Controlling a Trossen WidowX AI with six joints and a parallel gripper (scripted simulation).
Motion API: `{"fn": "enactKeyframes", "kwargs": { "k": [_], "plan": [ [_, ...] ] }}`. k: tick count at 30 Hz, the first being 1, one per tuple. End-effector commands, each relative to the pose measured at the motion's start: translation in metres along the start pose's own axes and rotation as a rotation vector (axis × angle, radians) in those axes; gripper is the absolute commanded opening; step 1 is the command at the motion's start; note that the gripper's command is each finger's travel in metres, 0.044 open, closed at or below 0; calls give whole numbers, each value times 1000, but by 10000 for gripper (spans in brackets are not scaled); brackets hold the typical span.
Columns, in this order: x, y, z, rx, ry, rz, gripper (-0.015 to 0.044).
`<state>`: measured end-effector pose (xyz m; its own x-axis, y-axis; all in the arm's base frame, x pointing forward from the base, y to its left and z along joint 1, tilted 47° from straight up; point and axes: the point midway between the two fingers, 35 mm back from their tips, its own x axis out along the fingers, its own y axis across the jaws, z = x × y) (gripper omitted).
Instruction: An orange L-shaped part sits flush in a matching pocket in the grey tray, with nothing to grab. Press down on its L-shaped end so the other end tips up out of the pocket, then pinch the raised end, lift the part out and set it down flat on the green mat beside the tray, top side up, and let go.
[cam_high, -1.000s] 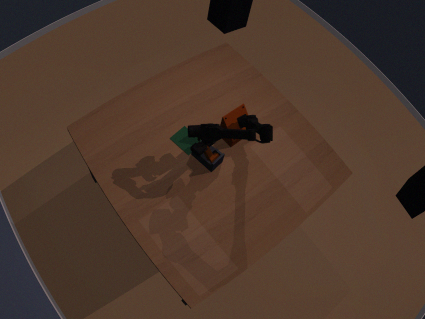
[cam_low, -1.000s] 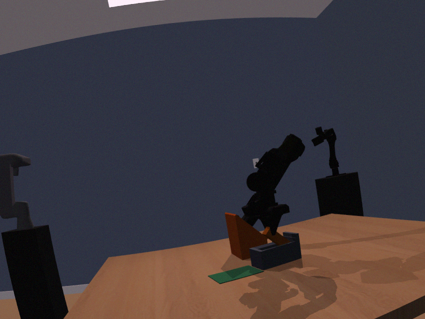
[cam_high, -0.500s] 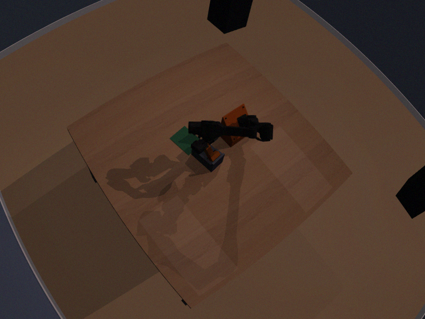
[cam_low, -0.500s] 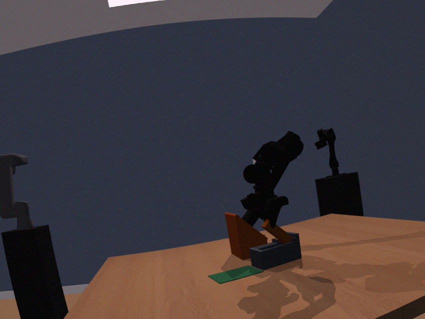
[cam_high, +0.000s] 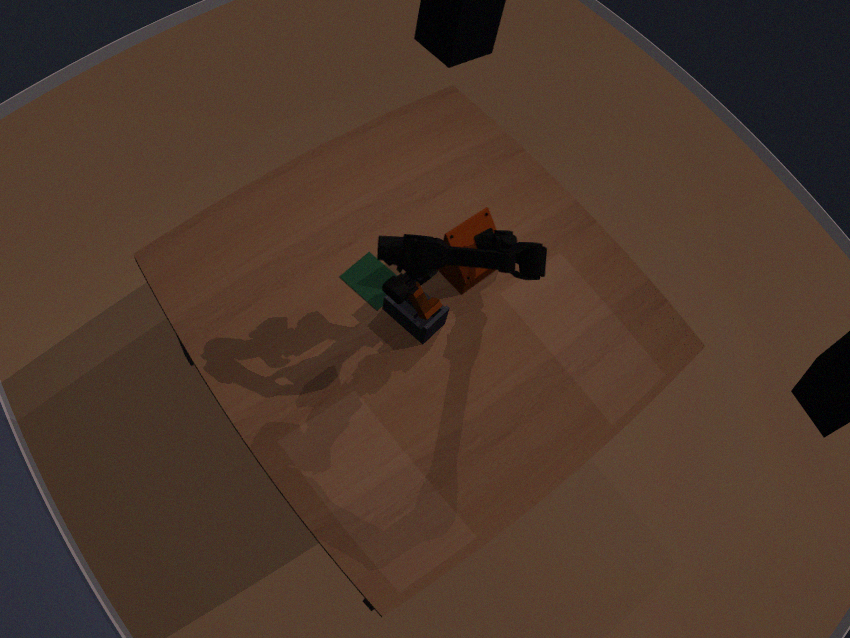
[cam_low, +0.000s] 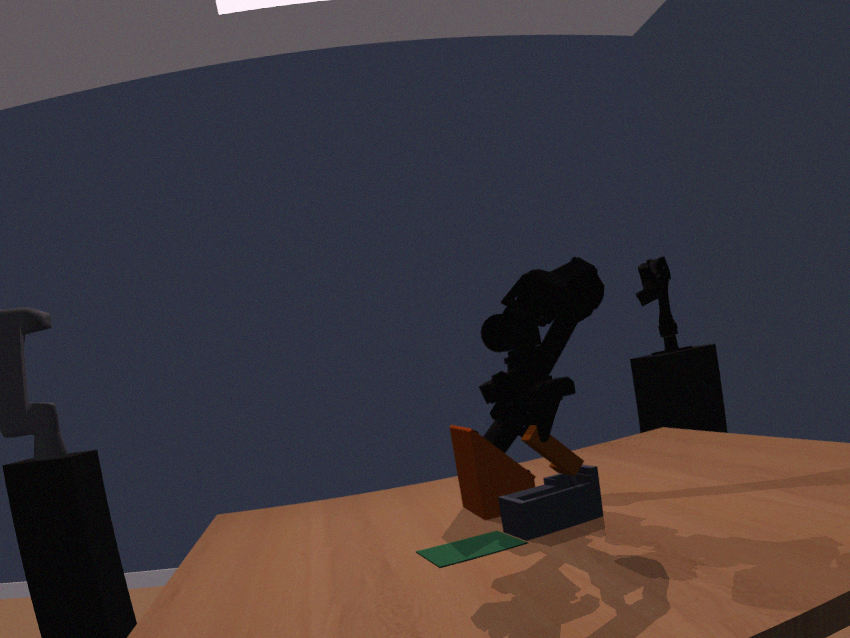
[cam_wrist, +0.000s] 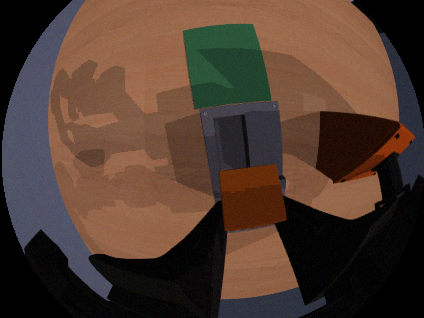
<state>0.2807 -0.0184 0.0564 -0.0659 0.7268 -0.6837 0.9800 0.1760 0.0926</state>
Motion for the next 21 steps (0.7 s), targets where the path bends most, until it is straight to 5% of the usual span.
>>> {"fn": "enactKeyframes", "kwargs": {
  "k": [1,21],
  "plan": [
    [-2,1,0,-10,-5,-2,0],
    [-5,-4,53,-10,-8,-2,0]
  ]
}}
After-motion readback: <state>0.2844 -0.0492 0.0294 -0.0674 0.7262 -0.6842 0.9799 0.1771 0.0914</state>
